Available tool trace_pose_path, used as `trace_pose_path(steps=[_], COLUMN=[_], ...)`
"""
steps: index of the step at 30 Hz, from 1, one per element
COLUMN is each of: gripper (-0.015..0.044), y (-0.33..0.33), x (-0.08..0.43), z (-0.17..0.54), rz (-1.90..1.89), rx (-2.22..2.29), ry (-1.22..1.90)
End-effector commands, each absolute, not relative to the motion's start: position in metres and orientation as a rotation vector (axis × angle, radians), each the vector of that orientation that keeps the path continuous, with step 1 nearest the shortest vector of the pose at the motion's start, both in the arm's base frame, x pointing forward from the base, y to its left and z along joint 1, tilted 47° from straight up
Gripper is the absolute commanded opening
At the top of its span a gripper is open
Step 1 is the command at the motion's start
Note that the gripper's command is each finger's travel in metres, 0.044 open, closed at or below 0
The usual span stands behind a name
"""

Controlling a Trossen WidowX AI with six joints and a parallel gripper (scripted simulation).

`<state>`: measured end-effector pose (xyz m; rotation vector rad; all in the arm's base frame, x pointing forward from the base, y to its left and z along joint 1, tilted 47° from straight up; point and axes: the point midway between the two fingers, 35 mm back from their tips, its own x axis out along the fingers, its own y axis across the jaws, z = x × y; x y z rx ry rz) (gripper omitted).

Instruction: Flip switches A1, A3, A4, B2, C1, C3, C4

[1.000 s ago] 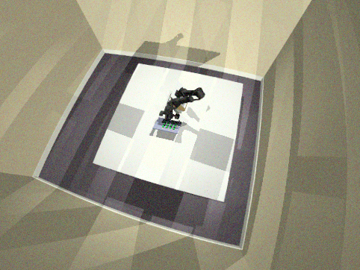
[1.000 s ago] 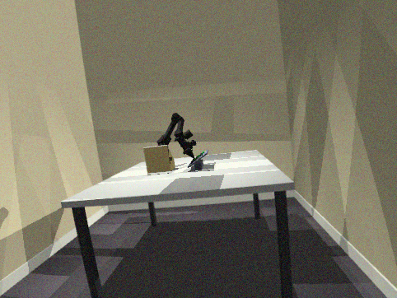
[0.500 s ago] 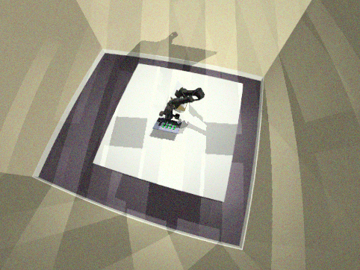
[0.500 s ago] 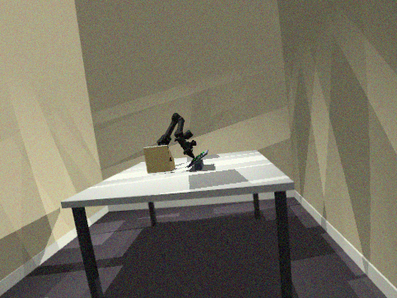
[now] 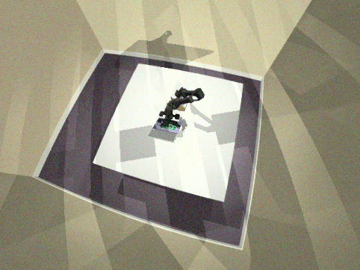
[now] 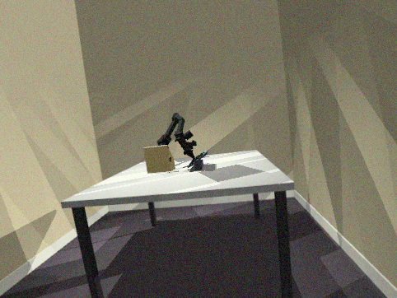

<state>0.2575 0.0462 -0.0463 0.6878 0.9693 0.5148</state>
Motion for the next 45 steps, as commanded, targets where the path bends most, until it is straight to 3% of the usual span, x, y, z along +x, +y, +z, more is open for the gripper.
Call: trace_pose_path(steps=[1,13,25,45], gripper=[0.0000,0.0000,0.0000,0.0000], y=[0.047,0.003,-0.015,0.015], x=[0.257,0.224,0.212,0.232], z=[-0.048,-0.012,-0.044,-0.070], rz=[0.510,0.497,0.496,0.488], rx=[0.690,0.693,0.691,0.699], ry=[0.975,0.952,0.953,0.926])
